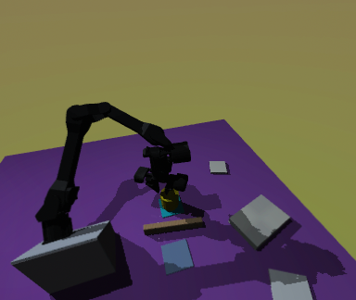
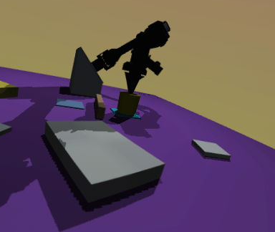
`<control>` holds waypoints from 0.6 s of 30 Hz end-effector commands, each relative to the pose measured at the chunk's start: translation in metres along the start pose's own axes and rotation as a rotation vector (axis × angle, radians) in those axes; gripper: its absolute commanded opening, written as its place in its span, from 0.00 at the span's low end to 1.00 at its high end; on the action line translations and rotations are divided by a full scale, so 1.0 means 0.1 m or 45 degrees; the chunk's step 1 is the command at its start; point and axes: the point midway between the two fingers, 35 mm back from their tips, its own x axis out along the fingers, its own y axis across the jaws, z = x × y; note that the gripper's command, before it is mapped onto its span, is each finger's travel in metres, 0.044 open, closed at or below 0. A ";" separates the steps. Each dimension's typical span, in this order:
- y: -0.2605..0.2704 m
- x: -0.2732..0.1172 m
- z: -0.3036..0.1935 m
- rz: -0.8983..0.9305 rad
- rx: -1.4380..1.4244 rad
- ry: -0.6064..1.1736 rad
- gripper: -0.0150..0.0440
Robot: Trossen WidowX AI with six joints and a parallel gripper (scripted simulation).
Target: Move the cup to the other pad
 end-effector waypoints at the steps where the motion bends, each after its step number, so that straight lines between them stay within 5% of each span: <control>1: -0.01 -0.06 0.01 -0.003 -0.008 0.002 0.50; 12: 0.00 -0.23 0.00 0.000 -0.005 0.000 0.50; 18: 0.00 -0.19 -0.01 0.002 0.004 -0.005 0.77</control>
